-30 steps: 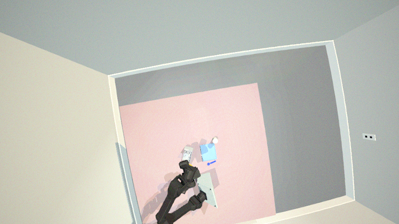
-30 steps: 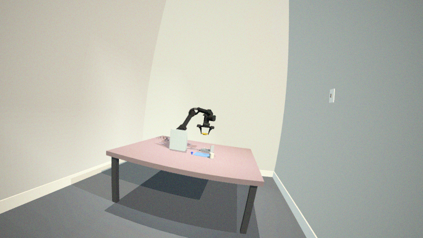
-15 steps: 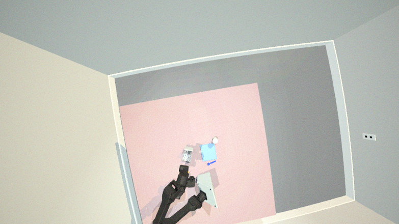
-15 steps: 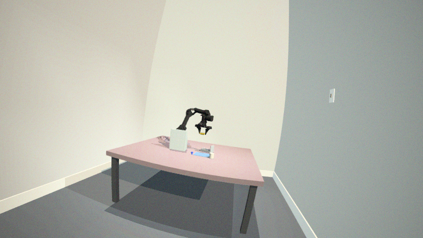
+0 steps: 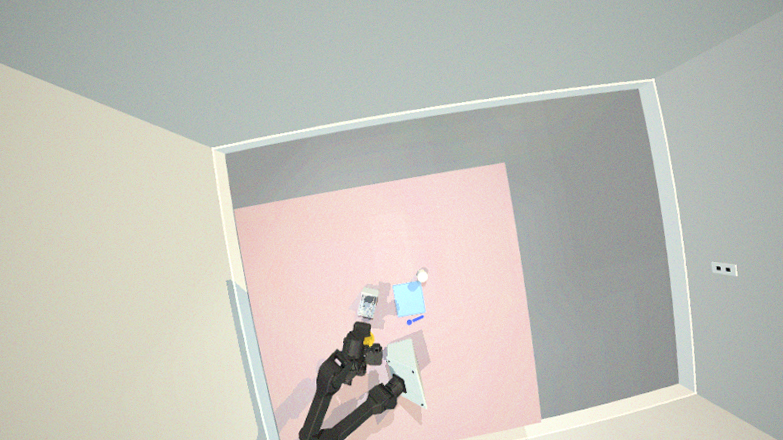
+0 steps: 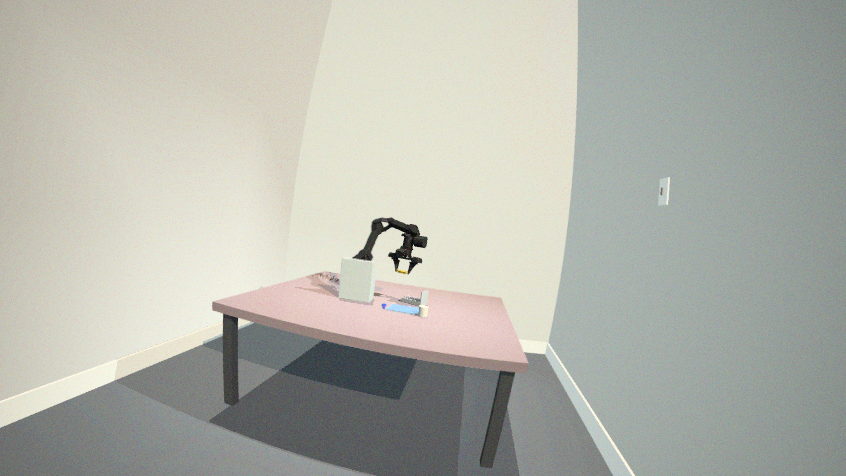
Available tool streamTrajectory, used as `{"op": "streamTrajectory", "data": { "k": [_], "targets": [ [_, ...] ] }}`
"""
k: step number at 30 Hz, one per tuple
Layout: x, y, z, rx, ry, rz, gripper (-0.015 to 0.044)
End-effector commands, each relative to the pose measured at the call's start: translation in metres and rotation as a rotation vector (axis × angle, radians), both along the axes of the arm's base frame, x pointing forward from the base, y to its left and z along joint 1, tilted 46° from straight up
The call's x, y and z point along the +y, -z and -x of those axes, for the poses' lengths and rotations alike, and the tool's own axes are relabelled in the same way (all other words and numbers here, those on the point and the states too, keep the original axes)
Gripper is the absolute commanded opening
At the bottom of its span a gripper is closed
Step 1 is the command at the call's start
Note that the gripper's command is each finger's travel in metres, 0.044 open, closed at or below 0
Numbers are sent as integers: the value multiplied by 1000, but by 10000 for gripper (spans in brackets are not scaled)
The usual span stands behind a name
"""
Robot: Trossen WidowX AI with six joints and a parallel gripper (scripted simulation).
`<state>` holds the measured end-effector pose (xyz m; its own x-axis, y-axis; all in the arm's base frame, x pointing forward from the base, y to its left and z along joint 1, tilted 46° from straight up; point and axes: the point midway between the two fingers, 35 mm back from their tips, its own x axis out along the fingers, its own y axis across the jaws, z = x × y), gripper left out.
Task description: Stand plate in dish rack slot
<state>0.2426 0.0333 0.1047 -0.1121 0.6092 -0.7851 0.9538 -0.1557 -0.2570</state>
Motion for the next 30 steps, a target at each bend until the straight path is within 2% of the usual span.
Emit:
{"op": "streamTrajectory", "data": {
  "k": [1, 16, 30],
  "targets": [
    [4, 17, 3, -28, -81, 100, 0],
    [13, 64, 4, -178, -331, 418, 0],
    [24, 89, -4, -378, -498, 692, 0]
  ]
}}
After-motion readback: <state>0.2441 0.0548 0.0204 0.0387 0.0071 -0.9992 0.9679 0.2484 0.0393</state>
